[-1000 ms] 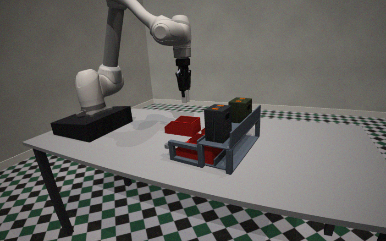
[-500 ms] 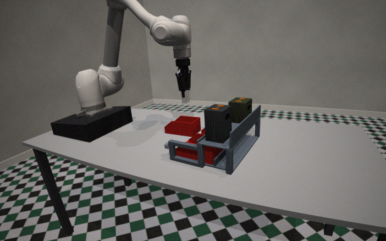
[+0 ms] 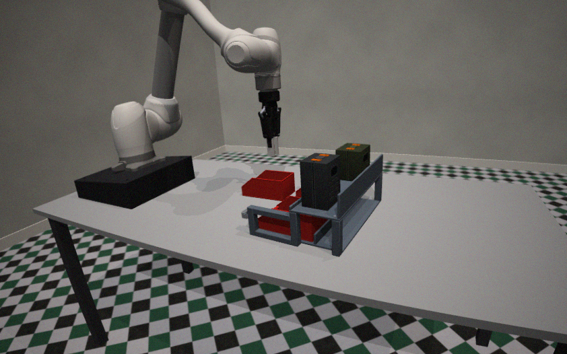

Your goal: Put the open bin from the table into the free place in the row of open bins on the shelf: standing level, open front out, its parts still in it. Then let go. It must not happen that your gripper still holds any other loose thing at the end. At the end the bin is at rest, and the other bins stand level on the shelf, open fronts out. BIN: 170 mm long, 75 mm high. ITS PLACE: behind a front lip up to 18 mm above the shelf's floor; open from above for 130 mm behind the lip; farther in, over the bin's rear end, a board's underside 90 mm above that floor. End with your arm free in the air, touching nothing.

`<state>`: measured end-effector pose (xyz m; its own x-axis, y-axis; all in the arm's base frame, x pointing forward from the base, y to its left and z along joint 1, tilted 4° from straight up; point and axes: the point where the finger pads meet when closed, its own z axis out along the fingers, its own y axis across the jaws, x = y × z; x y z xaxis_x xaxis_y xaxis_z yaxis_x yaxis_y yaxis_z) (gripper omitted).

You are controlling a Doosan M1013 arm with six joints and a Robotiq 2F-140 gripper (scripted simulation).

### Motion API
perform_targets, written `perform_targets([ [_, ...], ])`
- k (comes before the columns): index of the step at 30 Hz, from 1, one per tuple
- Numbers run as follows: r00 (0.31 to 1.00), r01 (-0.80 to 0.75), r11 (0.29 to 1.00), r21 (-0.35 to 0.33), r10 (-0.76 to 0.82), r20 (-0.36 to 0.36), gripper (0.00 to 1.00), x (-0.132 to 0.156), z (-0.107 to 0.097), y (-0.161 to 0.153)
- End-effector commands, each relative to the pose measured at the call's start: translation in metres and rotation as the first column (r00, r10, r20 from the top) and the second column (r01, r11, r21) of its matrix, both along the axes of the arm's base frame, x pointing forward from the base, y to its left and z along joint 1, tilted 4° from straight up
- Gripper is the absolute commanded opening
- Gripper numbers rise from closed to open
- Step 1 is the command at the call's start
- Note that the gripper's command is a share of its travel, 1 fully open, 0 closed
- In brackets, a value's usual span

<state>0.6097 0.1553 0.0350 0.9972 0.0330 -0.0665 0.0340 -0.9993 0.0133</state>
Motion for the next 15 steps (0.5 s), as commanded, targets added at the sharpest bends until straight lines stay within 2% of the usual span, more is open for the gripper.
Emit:
perform_targets([
  [1,1.0,0.0,1.0,0.0,0.0,0.0,0.15,0.0,-0.005,0.0],
  [15,1.0,0.0,1.0,0.0,0.0,0.0,0.15,-0.002,-0.031,0.0],
])
